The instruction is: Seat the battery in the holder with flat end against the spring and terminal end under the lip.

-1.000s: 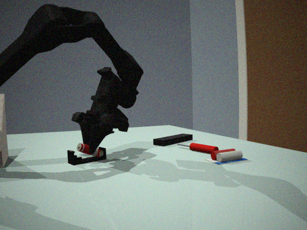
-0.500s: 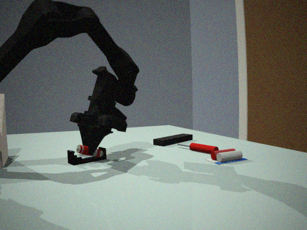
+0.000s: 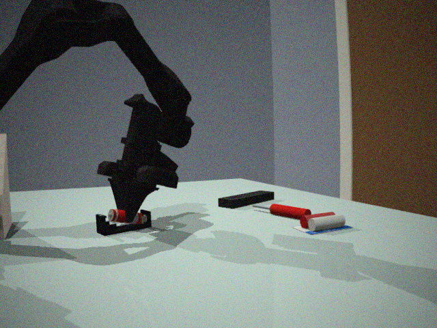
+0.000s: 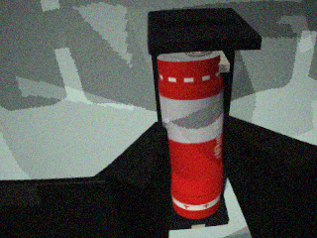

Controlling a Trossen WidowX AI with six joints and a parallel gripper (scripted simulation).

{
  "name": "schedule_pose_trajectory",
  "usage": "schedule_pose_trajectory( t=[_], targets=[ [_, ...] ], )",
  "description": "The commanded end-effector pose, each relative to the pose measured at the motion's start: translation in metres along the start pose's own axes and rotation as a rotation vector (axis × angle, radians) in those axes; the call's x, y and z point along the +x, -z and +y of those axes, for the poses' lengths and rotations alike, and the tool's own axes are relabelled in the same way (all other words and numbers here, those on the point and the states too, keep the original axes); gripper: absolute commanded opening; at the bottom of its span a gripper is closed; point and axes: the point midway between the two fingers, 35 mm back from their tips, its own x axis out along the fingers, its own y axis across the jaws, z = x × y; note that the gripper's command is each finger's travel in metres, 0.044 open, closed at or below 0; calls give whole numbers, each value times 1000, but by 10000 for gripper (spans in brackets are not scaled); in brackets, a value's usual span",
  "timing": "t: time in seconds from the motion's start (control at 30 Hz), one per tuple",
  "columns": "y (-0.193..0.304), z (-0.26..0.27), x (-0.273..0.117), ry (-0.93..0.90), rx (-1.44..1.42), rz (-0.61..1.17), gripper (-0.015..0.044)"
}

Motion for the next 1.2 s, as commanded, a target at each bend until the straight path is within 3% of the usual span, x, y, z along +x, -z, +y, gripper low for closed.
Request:
schedule_pose_trajectory(
  t=[0.0, 1.17],
  targets=[
    [-2, 0, 1, 1, 4, -25, 67],
    [4, -2, 6, -14, 15, -180, 67]
  ],
)
